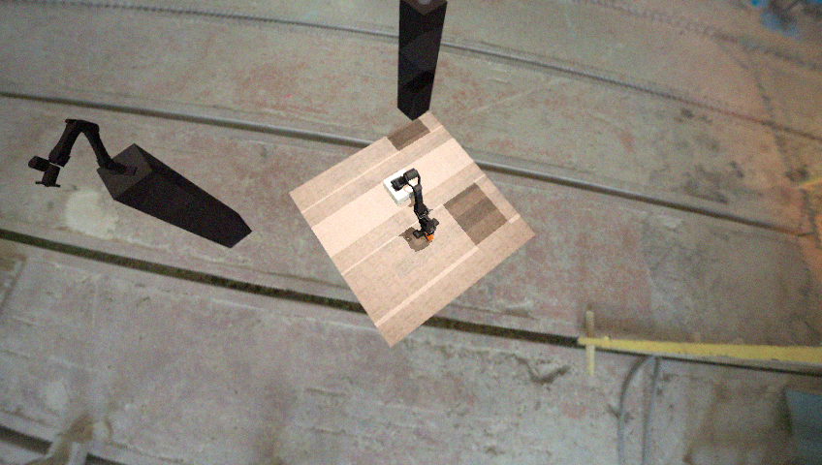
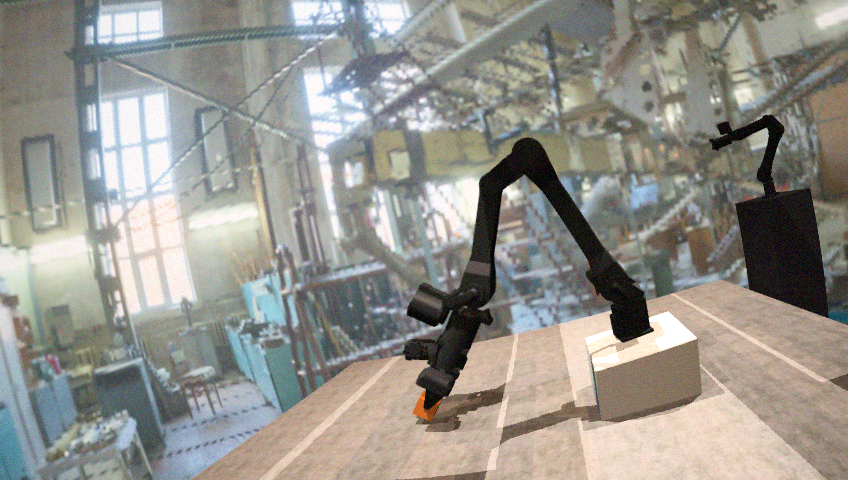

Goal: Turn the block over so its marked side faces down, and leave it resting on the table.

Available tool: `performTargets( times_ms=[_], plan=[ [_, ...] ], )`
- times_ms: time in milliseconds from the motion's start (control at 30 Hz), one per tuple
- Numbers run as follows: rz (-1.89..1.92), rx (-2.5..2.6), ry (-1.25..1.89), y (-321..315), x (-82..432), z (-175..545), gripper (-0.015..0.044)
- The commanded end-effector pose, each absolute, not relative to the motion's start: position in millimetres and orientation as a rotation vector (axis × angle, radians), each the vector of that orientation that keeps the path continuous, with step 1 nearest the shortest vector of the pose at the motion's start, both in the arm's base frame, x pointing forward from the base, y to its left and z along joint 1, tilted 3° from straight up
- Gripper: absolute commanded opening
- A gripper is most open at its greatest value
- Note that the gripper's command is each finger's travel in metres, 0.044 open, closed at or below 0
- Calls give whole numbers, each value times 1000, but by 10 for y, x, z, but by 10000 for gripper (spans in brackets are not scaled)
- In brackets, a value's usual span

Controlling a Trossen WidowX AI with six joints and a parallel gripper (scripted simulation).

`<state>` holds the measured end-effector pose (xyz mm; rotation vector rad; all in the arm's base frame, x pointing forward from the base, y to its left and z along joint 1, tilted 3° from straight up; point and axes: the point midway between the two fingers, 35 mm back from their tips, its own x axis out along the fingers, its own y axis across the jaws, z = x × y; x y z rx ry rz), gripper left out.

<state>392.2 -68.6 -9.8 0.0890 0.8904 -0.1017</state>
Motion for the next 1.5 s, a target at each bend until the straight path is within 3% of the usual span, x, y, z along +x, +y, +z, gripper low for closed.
performTargets(
  times_ms=[0, 867, 1467],
  plan=[
    [-104, 91, 837, -688, 3951, -168, 0],
    [-115, 70, 467, -656, 3841, -294, 0],
    [-115, 68, 431, -654, 3825, -256, 0]
  ],
)
